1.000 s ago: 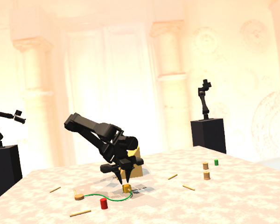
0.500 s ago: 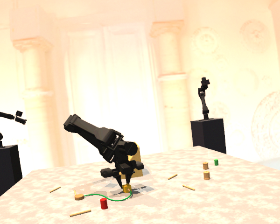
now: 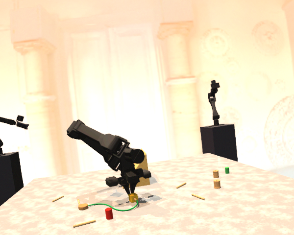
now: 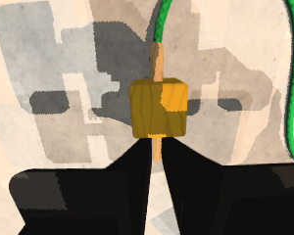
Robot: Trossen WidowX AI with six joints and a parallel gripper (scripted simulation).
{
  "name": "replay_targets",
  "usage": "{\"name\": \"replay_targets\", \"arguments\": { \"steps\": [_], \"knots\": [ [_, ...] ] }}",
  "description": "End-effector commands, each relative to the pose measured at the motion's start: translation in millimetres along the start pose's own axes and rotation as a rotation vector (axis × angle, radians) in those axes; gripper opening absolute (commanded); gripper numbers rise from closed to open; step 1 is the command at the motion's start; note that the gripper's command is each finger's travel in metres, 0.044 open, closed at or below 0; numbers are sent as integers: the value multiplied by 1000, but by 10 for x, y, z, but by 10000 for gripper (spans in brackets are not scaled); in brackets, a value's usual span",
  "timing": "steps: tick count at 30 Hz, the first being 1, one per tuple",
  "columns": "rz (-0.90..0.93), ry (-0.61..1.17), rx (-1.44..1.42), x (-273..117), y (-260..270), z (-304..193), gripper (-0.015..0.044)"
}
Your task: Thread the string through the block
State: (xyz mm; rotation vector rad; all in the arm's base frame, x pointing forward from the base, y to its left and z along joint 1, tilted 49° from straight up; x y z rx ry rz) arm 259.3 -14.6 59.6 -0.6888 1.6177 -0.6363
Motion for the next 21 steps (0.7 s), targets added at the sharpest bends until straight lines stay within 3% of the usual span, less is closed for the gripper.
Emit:
{"name": "replay_targets", "arguments": {
  "steps": [1, 21],
  "knots": [
    [0, 0, 0, -1, 0, 1, 0],
    [7, -30, -27, 3, -18, -8, 0]
  ]
}}
Point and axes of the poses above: the point midway between the two fingers, 35 mm back from their tips, its own x axis out along the fingers, its own y axis across the jaws, z = x × y, the point moved 8 cm from there along -x, back along the fingers, and after that the axes turned 5 degrees about x, right-handed, at the moved point
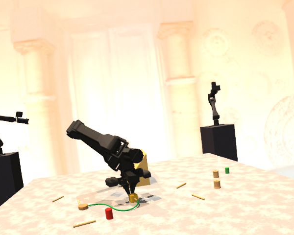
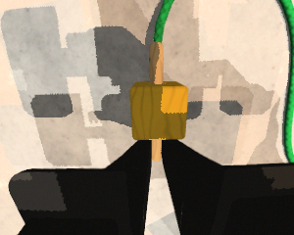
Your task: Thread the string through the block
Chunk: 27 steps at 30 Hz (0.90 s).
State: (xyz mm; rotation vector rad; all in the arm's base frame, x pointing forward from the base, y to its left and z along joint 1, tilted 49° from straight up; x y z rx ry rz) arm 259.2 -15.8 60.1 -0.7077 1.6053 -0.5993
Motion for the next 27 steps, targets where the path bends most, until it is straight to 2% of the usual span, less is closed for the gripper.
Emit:
{"name": "replay_targets", "arguments": {
  "steps": [1, 27],
  "knots": [
    [0, -4, -1, -4, -7, -12, 0],
    [-1, -3, -2, -13, -30, -254, 0]
  ]
}}
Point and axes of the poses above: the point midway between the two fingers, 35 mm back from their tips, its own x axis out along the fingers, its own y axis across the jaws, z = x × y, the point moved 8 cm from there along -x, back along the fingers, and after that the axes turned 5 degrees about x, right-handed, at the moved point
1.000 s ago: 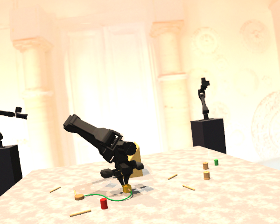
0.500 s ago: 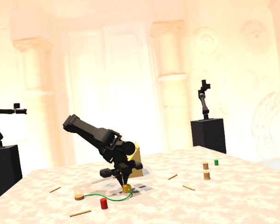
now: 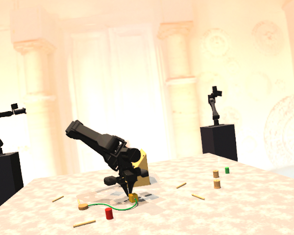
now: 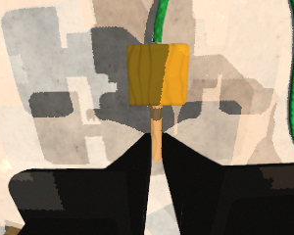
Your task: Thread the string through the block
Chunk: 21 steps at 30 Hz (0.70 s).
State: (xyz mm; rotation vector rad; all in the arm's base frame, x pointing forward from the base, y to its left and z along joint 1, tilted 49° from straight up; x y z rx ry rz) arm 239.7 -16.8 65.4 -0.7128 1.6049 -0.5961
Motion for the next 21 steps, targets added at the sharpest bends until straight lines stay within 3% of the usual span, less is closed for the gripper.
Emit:
{"name": "replay_targets", "arguments": {
  "steps": [1, 21],
  "knots": [
    [0, -1, 3, -3, -7, -62, 0],
    [-2, -1, 2, -7, -19, -238, 0]
  ]
}}
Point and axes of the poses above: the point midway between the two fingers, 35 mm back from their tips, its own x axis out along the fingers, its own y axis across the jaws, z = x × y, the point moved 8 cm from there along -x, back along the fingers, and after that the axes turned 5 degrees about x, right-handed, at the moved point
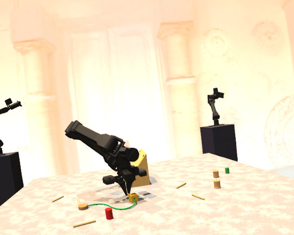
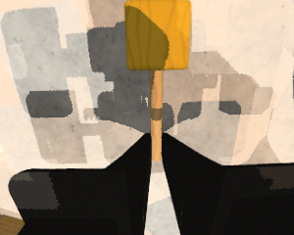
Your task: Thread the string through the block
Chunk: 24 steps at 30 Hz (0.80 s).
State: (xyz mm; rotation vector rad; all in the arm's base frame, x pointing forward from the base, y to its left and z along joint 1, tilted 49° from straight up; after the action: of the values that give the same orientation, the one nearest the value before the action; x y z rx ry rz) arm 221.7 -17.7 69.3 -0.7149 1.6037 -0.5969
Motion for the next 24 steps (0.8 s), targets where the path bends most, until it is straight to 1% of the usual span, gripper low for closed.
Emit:
{"name": "replay_targets", "arguments": {
  "steps": [1, 24],
  "knots": [
    [0, 0, 2, -3, -6, -62, 0],
    [-4, 1, 2, -9, -5, -262, 0]
  ]
}}
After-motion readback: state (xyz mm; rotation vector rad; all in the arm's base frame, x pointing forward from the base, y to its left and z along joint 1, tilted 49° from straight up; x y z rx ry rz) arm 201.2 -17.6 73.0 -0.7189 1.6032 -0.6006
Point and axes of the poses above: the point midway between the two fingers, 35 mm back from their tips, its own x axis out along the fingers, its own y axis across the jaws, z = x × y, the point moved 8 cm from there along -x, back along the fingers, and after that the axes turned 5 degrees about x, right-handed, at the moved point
